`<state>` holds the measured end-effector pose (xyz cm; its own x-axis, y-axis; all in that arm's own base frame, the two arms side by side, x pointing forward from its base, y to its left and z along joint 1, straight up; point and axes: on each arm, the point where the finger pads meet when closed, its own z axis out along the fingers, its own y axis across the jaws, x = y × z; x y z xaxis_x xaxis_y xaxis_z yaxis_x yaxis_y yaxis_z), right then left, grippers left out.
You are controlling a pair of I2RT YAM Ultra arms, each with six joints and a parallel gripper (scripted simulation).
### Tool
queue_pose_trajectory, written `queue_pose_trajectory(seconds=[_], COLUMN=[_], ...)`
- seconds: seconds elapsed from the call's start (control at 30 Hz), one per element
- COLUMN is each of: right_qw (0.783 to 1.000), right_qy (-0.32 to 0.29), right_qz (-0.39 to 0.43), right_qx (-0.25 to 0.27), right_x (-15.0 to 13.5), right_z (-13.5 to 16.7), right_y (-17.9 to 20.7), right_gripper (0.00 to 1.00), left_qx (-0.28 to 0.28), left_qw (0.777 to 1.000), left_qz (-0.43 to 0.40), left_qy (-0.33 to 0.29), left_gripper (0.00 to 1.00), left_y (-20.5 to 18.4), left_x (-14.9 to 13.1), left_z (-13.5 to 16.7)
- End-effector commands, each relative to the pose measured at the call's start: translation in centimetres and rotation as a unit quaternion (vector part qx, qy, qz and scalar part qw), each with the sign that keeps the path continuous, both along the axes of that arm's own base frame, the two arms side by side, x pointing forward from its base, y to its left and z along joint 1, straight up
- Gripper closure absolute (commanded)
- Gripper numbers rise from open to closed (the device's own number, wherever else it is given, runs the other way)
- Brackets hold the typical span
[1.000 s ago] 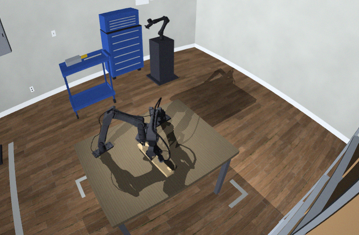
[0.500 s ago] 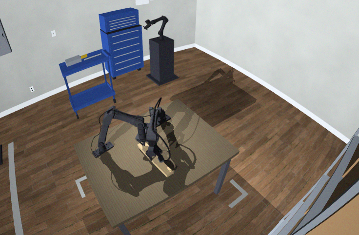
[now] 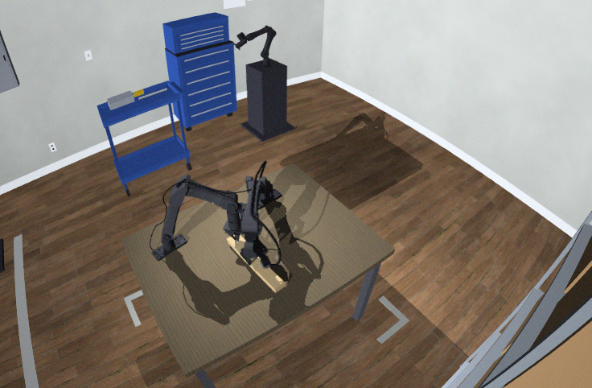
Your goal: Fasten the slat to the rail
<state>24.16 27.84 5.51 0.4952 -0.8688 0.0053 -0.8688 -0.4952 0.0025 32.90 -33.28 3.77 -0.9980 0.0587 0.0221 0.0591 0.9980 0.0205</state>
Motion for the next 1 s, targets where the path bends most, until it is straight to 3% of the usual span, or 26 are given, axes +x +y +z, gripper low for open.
queue_pose_trajectory(seconds=[0.0,0.37,0.43,0.67,0.93,0.97], right_qw=[0.999,0.966,0.966,0.921,0.848,0.848], right_qy=[-0.004,-0.004,-0.004,-0.004,-0.003,-0.003], right_qz=[-0.043,-0.258,-0.258,-0.389,-0.530,-0.530], right_qx=[0.005,0.006,0.006,0.007,0.007,0.007], right_x=[0.13,0.13,0.13,0.13,0.13,0.13], right_z=[0.37,0.36,0.36,0.36,0.35,0.35], right_y=[0.15,0.15,0.15,0.15,0.15,0.15], right_gripper=[0.89,0.89,0.89,0.89,0.89,0.89], left_qx=[-0.005,-0.005,-0.005,-0.005,-0.005,-0.005], left_qw=[1.000,1.000,1.000,1.000,1.000,1.000], left_qz=[0.000,0.000,0.000,0.000,0.000,0.000], left_qy=[-0.005,-0.005,-0.005,-0.005,-0.005,-0.005], left_gripper=[0.28,0.28,0.28,0.28,0.28,0.28], left_y=[-0.14,-0.14,-0.14,-0.14,-0.14,-0.14], left_x=[0.13,0.13,0.13,0.13,0.13,0.13], left_z=[0.55,0.55,0.55,0.55,0.55,0.55])
